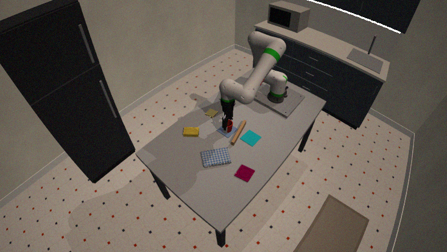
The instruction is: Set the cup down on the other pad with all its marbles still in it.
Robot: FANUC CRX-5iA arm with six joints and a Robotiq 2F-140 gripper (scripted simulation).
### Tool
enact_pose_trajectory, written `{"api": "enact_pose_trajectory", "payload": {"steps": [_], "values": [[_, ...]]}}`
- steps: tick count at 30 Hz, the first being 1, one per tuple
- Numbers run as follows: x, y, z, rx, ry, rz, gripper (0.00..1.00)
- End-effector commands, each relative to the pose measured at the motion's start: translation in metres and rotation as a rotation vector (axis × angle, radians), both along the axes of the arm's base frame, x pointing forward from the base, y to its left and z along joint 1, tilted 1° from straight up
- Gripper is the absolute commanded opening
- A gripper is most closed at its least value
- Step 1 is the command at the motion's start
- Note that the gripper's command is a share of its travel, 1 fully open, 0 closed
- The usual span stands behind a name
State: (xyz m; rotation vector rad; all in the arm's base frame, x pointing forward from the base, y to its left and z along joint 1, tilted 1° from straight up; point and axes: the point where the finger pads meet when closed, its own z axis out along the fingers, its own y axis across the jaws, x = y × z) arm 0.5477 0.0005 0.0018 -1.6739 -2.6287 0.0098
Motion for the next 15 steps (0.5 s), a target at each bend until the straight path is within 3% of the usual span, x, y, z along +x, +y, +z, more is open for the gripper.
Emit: {"api": "enact_pose_trajectory", "payload": {"steps": [1,15], "values": [[0.000,0.000,0.002,0.000,0.000,0.000,0.49],[0.001,0.000,0.030,0.000,0.000,0.000,0.49]]}}
